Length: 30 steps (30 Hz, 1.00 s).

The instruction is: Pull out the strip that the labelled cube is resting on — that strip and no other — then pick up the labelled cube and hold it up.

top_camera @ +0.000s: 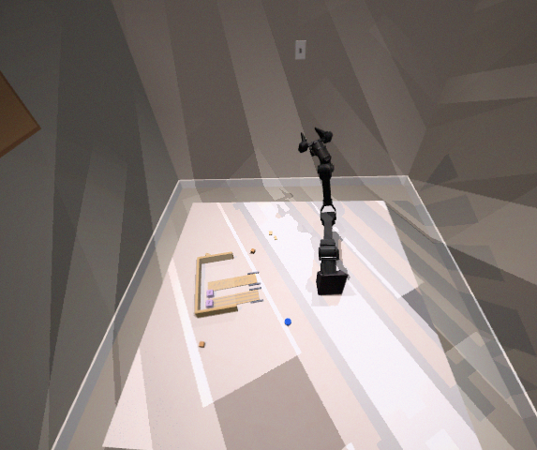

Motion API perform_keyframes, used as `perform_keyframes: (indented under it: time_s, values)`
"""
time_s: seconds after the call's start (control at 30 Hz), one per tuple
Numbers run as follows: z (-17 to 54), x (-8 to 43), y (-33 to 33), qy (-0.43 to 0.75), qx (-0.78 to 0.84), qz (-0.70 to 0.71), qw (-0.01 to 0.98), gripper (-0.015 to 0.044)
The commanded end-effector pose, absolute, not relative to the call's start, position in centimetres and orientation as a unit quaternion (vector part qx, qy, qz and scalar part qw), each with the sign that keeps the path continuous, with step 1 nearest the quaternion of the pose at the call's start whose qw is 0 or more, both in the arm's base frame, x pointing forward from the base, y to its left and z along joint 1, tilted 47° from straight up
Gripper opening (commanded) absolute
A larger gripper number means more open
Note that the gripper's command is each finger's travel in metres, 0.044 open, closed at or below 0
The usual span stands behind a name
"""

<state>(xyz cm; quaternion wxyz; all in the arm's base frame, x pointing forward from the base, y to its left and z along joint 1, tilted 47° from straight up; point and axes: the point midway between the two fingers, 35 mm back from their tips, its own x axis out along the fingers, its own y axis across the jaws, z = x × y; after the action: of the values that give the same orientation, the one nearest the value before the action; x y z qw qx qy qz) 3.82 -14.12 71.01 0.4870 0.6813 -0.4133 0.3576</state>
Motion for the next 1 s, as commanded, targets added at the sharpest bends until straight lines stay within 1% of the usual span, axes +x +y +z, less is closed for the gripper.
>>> perform_keyframes:
  time_s: [0.0,0.27,0.43,0.7,0.97]
  values:
    - [70.7,5.5,-6.9,-0.392,0.631,0.341,0.576,0.04]
    - [67.2,10.2,4.6,-0.346,0.522,0.292,0.723,0.04]
    - [63.6,14.1,10.0,-0.323,0.432,0.244,0.806,0.04]
    - [55.4,21.2,16.1,-0.256,0.284,0.162,0.91,0.04]
    - [44.2,27.9,18.9,-0.155,0.125,0.075,0.977,0.04]
